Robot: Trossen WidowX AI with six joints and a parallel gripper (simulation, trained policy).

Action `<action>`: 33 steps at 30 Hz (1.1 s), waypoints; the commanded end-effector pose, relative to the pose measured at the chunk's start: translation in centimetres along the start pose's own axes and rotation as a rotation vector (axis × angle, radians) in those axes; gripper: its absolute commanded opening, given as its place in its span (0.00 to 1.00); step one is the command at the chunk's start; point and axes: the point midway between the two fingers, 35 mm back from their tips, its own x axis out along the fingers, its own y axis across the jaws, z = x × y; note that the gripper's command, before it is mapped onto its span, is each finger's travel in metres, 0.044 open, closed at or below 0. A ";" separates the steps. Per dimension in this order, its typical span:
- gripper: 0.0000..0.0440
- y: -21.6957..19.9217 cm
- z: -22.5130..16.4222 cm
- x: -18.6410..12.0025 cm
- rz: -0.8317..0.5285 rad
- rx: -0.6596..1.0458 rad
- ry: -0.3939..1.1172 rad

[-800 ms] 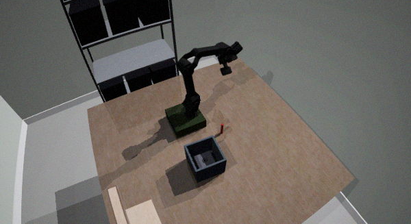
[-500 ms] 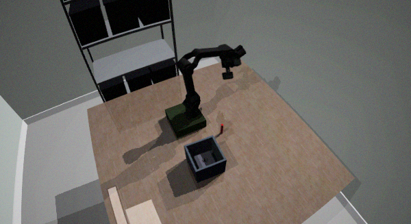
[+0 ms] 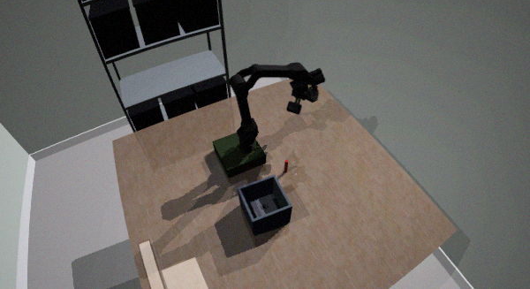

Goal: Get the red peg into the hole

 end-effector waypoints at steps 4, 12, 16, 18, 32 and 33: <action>0.92 -2.8 1.7 -1.2 -0.067 0.207 -0.059; 0.91 -6.5 3.3 -2.7 -0.141 0.466 -0.127; 0.92 -8.4 3.8 -3.4 -0.174 0.597 -0.162; 0.93 -9.3 4.0 -3.7 -0.189 0.663 -0.179; 1.00 -15.7 4.5 -5.9 -0.273 1.128 -0.299; 1.00 -16.1 4.4 -6.1 -0.277 1.161 -0.307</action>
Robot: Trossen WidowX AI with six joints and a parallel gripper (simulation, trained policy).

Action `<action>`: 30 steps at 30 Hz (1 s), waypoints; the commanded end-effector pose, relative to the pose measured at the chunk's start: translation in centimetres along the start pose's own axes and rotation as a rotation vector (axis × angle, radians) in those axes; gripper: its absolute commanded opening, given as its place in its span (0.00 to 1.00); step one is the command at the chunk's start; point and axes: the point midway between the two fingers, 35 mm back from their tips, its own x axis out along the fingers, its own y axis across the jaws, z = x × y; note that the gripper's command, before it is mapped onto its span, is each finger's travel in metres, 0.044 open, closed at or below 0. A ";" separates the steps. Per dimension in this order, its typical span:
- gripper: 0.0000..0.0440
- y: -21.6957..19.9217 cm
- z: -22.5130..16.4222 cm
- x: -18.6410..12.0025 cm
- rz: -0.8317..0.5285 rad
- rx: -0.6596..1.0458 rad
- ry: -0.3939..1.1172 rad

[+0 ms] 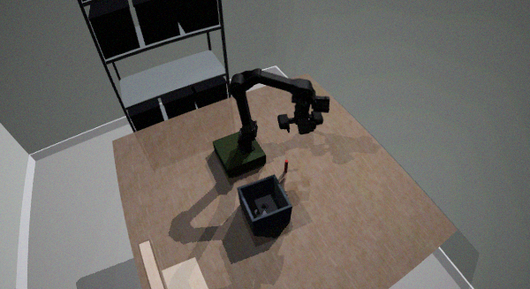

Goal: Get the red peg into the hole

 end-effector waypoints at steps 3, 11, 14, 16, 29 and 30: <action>1.00 -1.5 2.1 0.1 -0.028 0.185 -0.039; 1.00 -3.7 4.5 0.9 -0.068 0.434 -0.075; 1.00 -4.4 5.2 1.4 -0.078 0.504 -0.081; 1.00 -4.7 5.6 1.8 -0.085 0.544 -0.084; 0.99 -6.3 7.8 6.5 -0.108 0.721 -0.098; 0.98 -6.4 8.0 6.8 -0.106 0.731 -0.099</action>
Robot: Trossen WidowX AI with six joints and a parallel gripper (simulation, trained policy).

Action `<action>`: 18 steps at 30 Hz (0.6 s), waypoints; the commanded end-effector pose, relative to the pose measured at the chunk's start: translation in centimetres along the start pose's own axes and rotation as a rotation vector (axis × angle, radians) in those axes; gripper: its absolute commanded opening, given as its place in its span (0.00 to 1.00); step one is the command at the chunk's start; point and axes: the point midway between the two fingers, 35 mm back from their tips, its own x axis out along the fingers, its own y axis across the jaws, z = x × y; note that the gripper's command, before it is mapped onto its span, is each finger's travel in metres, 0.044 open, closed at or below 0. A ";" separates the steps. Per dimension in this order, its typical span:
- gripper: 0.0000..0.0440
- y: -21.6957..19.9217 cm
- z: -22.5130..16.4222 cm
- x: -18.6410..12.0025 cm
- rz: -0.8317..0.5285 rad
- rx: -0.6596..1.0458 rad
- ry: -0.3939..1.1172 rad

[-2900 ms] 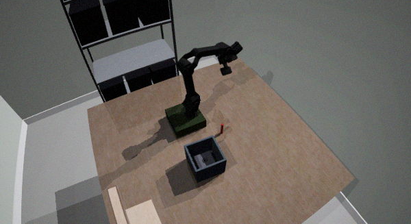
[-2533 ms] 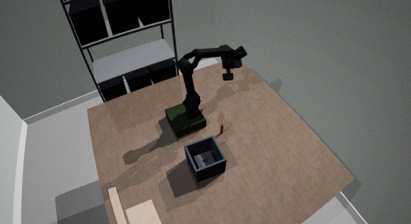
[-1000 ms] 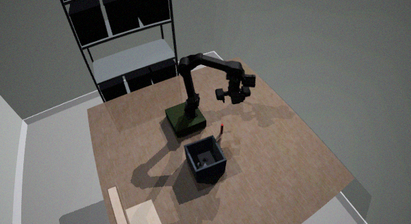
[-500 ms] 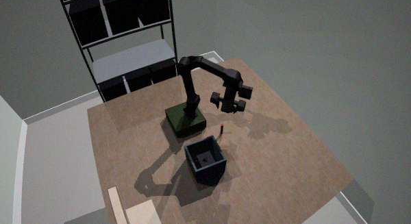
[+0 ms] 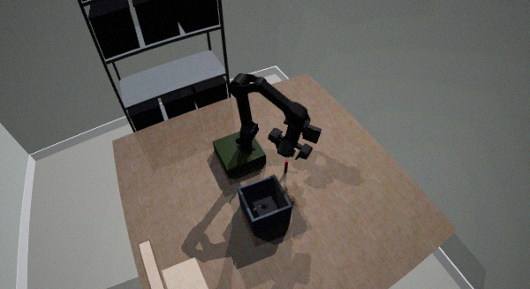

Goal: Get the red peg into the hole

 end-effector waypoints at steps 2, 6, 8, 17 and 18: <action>0.98 0.2 0.7 1.6 -0.004 0.051 -0.007; 0.96 0.4 1.1 3.0 -0.001 0.088 -0.010; 0.94 0.4 1.4 3.6 0.001 0.105 -0.011; 0.69 0.9 1.9 5.8 0.017 0.159 -0.007; 0.63 1.0 2.0 6.0 0.019 0.161 -0.005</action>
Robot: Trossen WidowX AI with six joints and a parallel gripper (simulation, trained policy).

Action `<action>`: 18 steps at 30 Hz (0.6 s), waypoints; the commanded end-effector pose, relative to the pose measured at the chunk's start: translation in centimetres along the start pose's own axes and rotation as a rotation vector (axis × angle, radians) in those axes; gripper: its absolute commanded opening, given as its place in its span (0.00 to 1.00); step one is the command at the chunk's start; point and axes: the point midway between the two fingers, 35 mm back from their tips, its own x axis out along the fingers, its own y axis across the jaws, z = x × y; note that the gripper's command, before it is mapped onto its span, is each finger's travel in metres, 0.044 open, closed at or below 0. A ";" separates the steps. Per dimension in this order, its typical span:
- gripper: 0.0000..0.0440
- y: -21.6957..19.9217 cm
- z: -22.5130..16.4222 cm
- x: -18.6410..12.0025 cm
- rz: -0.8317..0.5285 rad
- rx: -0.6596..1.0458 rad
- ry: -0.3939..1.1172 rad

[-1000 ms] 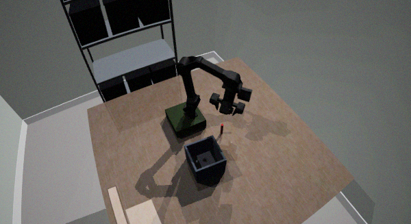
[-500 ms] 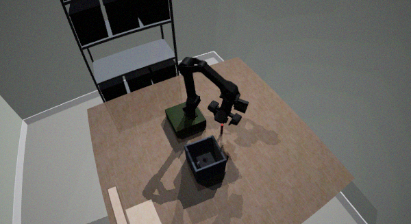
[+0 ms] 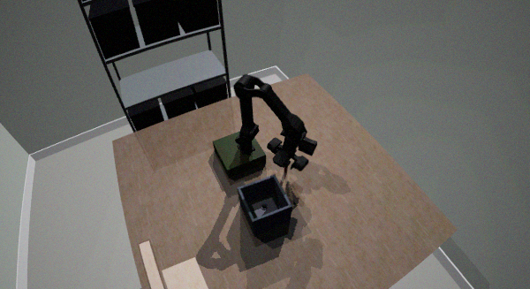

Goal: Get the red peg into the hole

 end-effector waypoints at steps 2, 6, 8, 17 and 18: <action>0.51 0.5 0.2 1.0 0.001 0.017 0.004; 0.29 0.9 0.1 1.5 0.005 0.008 0.012; 0.17 1.2 0.1 1.6 0.008 0.000 0.016; 0.00 2.5 0.1 0.3 0.075 0.012 0.045; 0.00 2.7 0.1 0.0 0.085 0.016 0.049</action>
